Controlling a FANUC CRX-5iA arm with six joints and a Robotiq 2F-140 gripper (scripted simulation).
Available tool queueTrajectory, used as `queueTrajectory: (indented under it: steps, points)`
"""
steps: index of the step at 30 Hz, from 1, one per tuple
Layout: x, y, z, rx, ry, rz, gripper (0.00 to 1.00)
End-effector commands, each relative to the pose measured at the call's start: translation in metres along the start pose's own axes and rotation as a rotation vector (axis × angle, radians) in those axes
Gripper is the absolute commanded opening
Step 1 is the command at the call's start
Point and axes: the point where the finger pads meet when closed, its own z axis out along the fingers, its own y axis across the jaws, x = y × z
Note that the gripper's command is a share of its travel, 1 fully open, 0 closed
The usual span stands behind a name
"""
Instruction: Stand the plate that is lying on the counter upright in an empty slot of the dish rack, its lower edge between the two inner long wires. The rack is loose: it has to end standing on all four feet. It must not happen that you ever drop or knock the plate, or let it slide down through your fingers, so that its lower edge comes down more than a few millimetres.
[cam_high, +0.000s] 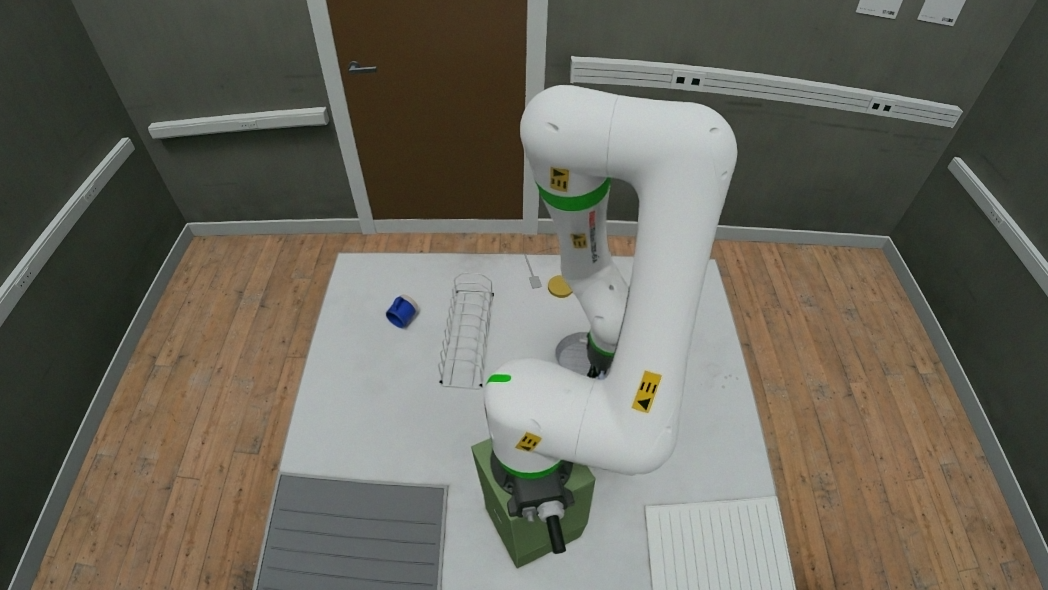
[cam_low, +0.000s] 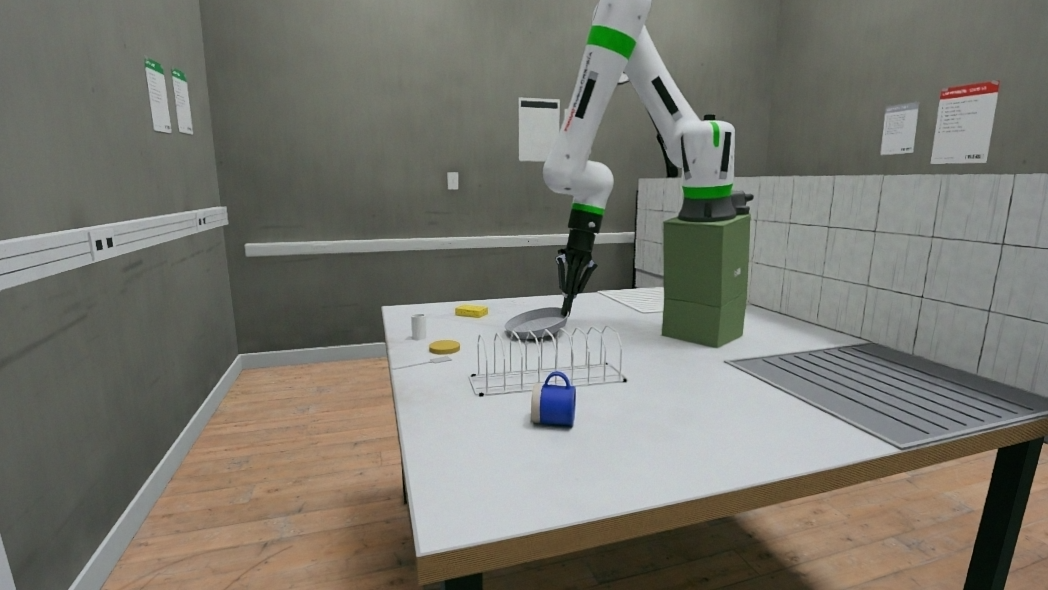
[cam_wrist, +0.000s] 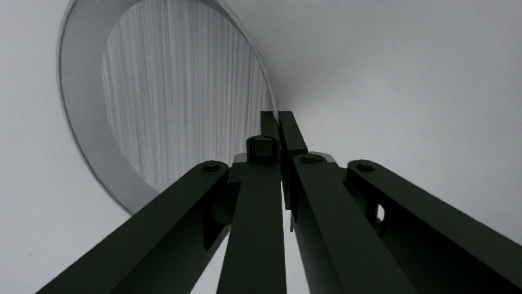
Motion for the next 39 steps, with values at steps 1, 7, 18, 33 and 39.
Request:
queueTrajectory:
  steps: [1, 7, 18, 33, 39]
  points:
    - [-0.001, -0.003, -0.004, -0.101, 0.011, 0.008, 0.10]
    - [-0.001, -0.014, -0.014, -0.198, 0.010, 0.008, 0.10]
    - [-0.001, -0.040, -0.033, -0.396, 0.010, 0.009, 0.10]
    - [-0.001, -0.075, -0.056, -0.608, 0.009, 0.010, 0.10]
    - [-0.001, -0.083, -0.060, -0.653, 0.009, 0.011, 0.10]
